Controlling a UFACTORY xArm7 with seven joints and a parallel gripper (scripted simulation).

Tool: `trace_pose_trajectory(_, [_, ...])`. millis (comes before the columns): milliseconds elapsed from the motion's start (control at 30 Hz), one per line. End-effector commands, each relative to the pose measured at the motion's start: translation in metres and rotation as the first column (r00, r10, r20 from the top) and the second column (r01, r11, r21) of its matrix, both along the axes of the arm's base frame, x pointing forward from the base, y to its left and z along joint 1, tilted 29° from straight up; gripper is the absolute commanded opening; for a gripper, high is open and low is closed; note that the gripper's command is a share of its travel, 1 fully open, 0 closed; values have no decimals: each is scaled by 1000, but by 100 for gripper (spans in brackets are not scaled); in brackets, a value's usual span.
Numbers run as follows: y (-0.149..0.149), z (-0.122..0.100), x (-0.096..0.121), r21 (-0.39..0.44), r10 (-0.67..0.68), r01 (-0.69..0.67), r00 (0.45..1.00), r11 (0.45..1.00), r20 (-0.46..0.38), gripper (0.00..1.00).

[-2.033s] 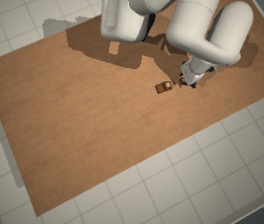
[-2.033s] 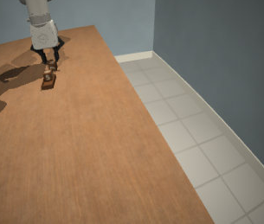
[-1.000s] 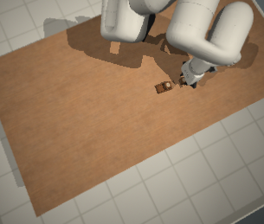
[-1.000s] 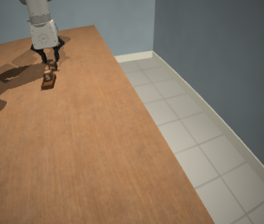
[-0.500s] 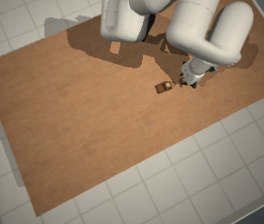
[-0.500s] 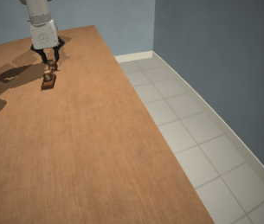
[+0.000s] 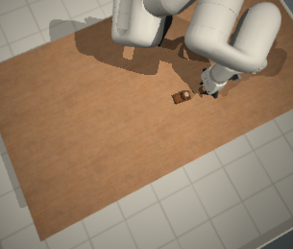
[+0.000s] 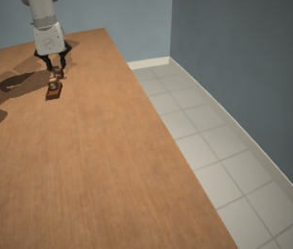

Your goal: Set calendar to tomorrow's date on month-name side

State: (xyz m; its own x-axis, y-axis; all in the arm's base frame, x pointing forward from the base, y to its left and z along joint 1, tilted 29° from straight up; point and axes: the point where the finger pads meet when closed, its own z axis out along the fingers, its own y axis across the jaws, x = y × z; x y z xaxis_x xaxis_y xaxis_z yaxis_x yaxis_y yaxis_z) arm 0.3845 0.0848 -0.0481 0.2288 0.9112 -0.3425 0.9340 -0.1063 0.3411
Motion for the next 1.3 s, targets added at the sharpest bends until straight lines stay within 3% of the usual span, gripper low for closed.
trace_pose_trajectory(0, [1,-1,1,2,2,-2,1000,1000,2,49])
trace_pose_trajectory(467, [-8,-20,7,2,2,-2,1000,1000,2,49])
trace_pose_trajectory(1267, [-9,-23,8,2,2,-2,1000,1000,2,49])
